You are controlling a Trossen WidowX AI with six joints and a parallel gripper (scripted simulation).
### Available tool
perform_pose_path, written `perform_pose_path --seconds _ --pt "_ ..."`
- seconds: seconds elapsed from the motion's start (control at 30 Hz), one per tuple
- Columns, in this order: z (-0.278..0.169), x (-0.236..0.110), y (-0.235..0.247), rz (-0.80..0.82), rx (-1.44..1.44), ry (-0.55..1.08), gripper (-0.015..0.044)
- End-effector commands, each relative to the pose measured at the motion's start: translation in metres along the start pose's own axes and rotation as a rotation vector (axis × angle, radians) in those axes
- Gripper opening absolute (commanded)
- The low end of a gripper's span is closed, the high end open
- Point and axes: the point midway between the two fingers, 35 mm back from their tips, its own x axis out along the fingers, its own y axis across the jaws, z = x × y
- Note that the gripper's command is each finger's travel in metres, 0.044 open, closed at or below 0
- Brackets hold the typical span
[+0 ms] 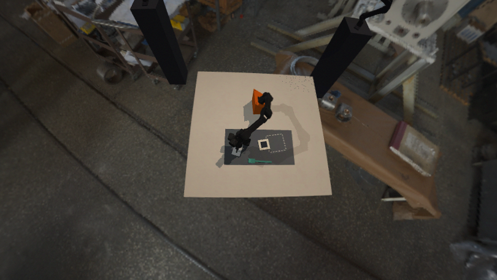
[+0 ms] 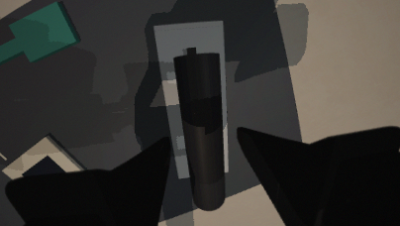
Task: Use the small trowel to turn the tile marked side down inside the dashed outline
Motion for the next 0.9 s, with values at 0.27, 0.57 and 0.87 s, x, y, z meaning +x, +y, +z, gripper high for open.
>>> perform_pose_path --seconds 0.27,0.57,0.87 --pt "0.0006 0.0076 0.0003 0.004 0.013 -0.003 0.0139" --pt "0.0006 0.0076 0.0003 0.004 0.013 -0.003 0.013" --pt "0.0006 0.0076 0.0003 0.004 0.013 -0.003 0.013"
